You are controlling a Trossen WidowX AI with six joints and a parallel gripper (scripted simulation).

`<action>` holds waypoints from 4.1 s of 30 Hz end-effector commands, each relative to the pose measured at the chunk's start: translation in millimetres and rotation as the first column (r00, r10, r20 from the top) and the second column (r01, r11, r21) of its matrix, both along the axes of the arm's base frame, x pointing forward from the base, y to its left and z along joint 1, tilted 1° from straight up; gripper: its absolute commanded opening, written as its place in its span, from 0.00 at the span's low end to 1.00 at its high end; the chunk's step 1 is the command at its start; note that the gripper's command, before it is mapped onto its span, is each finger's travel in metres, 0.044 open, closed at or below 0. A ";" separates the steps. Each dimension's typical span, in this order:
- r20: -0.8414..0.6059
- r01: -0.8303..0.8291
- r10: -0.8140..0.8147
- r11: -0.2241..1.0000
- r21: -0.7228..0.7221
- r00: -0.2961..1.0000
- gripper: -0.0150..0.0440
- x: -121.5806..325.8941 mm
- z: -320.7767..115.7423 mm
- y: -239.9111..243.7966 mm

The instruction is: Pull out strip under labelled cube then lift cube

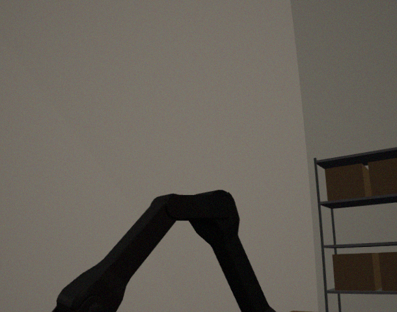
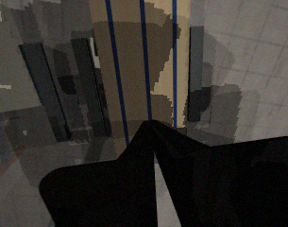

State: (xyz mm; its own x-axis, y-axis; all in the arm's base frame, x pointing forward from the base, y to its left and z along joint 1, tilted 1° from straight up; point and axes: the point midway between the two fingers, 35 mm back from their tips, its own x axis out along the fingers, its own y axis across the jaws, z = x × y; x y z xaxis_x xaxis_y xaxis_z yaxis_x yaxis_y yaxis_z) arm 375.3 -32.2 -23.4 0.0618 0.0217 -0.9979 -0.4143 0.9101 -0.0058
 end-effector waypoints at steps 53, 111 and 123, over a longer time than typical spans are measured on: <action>-0.032 0.003 -0.003 1.000 -0.006 0.999 0.25 -82.5 -9.7 -37.7; -0.036 0.003 -0.003 1.000 -0.008 0.999 0.25 -126.2 -11.8 -58.7; -0.036 0.003 -0.003 1.000 -0.008 0.999 0.25 -126.2 -11.8 -58.7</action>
State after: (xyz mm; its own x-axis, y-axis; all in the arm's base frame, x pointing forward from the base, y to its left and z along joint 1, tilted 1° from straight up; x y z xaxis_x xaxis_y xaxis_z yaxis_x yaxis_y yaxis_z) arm 258.5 -91.3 -31.1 0.0527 0.0125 -0.9985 -0.4154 0.9096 -0.0105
